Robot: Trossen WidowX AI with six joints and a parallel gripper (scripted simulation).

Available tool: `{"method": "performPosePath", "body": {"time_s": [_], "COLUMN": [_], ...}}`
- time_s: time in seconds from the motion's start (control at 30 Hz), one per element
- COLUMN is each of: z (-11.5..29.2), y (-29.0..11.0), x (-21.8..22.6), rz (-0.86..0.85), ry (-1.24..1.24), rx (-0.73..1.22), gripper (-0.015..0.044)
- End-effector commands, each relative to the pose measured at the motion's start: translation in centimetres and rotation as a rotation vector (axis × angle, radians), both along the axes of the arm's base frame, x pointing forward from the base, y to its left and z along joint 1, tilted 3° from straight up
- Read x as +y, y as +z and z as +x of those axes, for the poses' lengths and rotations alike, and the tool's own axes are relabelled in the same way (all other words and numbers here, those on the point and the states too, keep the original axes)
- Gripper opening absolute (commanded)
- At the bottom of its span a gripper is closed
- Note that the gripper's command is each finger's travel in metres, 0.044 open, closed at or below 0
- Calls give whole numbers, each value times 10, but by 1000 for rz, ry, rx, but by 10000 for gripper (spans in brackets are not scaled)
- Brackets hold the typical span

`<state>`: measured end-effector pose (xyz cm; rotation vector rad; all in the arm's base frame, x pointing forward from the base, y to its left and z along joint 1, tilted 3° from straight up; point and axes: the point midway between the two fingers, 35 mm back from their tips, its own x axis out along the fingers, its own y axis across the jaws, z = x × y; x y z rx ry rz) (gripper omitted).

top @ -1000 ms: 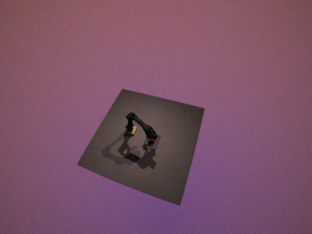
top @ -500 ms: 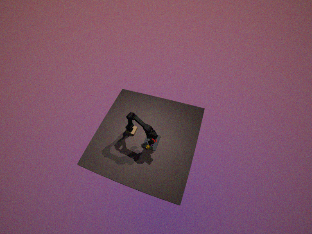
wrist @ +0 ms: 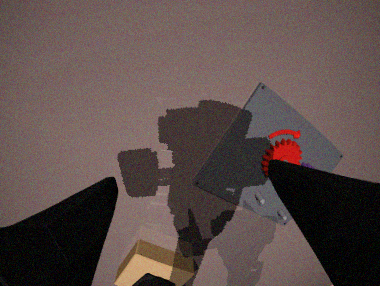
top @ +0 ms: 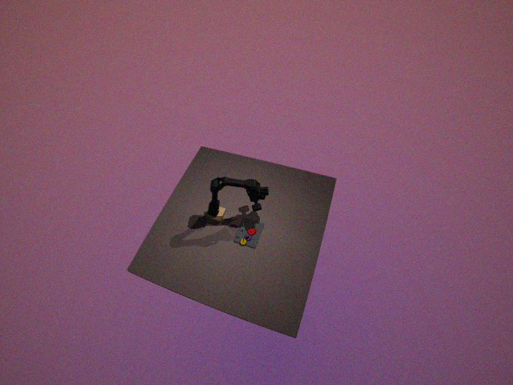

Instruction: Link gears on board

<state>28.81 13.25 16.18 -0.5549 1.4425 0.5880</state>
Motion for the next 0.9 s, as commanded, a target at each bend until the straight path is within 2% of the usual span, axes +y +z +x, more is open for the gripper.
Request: {"method": "performPosePath", "body": {"time_s": [0.0,0.27,0.87], "z": [-35,-118,-120], "y": [13,25,26], "x": [51,119,121], "rz": [8,20,20], "ry": [-5,-5,-5], "rx": [-14,-11,-11], "gripper": [440,440,440]}}
